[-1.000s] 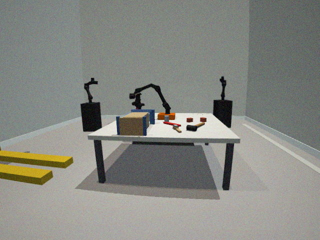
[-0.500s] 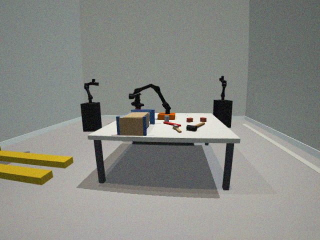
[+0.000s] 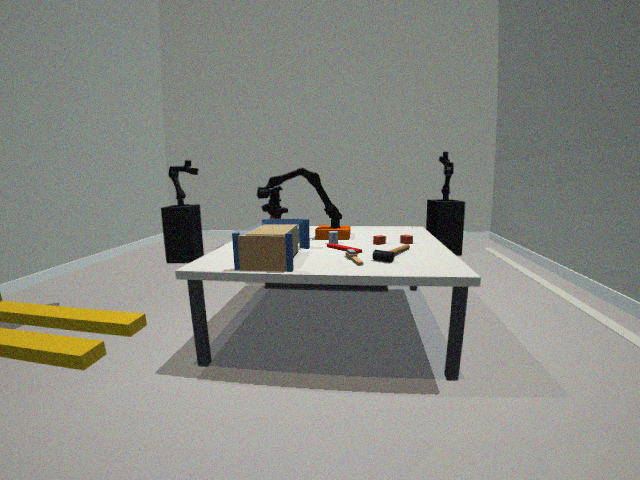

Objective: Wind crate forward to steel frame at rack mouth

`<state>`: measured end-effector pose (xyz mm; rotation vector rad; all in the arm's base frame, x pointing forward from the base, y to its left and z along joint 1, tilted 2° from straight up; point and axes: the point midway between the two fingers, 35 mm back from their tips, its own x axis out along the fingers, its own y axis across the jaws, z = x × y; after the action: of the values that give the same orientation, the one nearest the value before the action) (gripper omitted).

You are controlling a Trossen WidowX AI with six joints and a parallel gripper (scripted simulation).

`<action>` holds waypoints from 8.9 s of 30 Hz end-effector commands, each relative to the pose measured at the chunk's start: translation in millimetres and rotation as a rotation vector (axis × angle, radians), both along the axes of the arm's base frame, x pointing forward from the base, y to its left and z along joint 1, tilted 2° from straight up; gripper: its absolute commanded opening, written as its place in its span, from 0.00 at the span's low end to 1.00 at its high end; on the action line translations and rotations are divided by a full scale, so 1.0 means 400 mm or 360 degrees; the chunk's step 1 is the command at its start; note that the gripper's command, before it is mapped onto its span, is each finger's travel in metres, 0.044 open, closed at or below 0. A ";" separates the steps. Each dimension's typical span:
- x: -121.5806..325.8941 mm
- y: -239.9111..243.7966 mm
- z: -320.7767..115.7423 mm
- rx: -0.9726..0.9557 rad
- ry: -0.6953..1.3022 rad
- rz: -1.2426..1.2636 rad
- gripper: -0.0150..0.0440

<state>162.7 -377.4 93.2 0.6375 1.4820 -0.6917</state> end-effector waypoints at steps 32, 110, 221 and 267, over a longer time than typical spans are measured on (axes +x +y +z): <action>0.110 0.052 -0.005 0.0015 -0.0035 0.0026 0.25; 0.199 0.310 -0.011 0.0031 -0.0042 0.0026 0.25; -0.139 0.479 -0.014 0.0040 -0.0021 0.0025 0.25; -0.269 0.362 -0.011 0.0033 -0.0012 0.0025 0.25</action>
<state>67.4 -214.7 88.8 0.6697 1.4734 -0.5986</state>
